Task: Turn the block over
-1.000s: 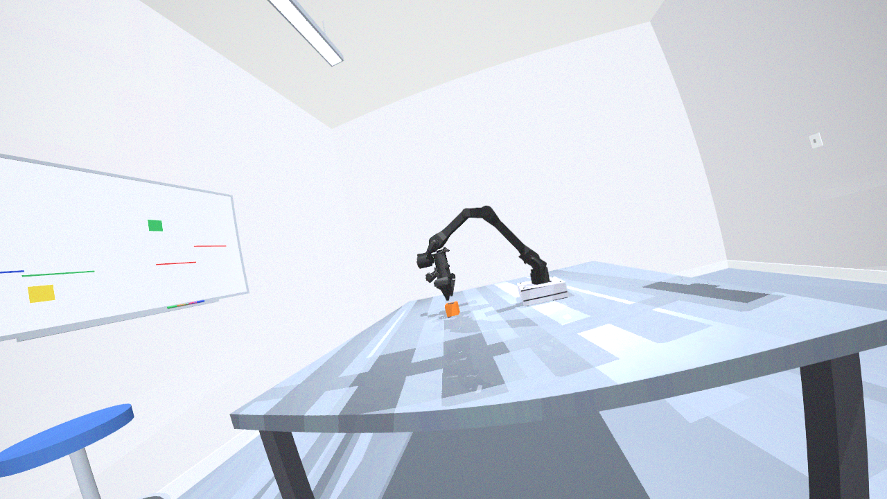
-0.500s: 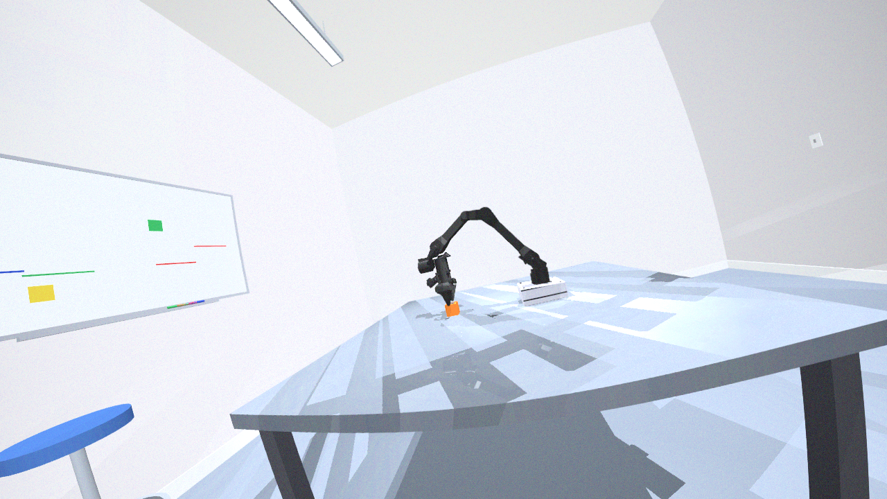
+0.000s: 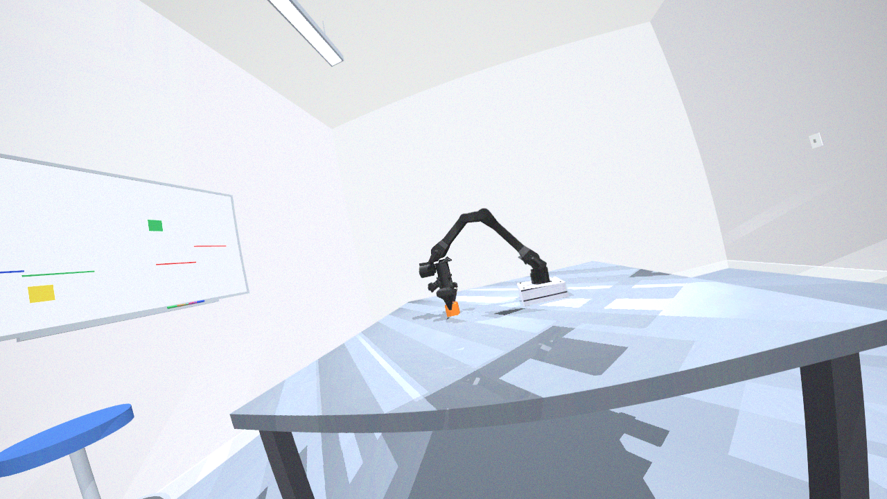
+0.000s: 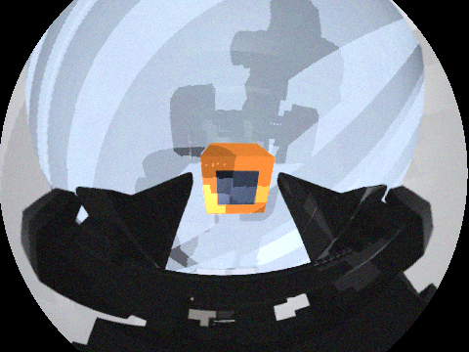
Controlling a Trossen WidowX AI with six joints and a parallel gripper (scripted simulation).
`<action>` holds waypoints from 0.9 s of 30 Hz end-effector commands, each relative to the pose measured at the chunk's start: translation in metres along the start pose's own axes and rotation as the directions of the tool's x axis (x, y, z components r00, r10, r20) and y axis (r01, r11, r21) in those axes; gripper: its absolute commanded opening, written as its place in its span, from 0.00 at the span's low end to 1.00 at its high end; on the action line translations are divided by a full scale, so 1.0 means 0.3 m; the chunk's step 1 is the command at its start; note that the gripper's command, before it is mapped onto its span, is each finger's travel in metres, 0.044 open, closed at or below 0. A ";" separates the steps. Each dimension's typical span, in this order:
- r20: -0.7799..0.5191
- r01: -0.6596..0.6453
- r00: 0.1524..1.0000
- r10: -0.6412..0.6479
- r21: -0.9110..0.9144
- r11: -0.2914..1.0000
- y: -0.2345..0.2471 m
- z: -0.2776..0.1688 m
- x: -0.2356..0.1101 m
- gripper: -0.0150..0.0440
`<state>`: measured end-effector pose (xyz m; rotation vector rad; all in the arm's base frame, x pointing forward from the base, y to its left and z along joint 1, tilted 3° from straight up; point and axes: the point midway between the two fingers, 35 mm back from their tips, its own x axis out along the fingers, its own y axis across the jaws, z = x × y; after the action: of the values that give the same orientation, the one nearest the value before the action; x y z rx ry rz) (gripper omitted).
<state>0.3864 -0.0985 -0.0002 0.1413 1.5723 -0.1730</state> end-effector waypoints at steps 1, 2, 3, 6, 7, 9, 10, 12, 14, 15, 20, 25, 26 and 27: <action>-0.003 -0.003 1.000 0.003 0.003 1.000 0.002 -0.004 0.006 0.78; -0.003 -0.003 1.000 0.003 0.003 1.000 0.002 -0.004 0.006 0.73; -0.003 -0.003 1.000 0.003 0.003 1.000 0.002 -0.004 0.006 0.69; -0.003 -0.003 1.000 0.003 0.003 1.000 0.002 -0.004 0.006 0.62; -0.003 -0.003 1.000 0.003 0.003 1.000 0.002 -0.004 0.006 0.61; -0.003 -0.003 1.000 0.003 0.003 1.000 0.002 -0.004 0.006 0.59; -0.003 -0.003 1.000 0.003 0.003 1.000 0.002 -0.004 0.006 0.58; -0.003 -0.003 1.000 0.003 0.003 1.000 0.002 -0.004 0.006 0.55; -0.003 -0.003 1.000 0.003 0.003 1.000 0.002 -0.004 0.006 0.53; -0.003 -0.003 1.000 0.003 0.003 1.000 0.002 -0.004 0.006 0.52; -0.003 -0.003 1.000 0.003 0.003 1.000 0.002 -0.004 0.006 0.46; -0.002 -0.004 1.000 0.004 0.003 1.000 0.002 -0.003 -0.010 0.34; -0.002 -0.004 1.000 0.004 0.003 1.000 0.002 -0.002 -0.031 0.30; -0.002 -0.004 1.000 0.004 0.003 1.000 0.002 -0.002 -0.057 0.25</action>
<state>0.3833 -0.0972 0.0009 0.1458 1.5858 -0.1692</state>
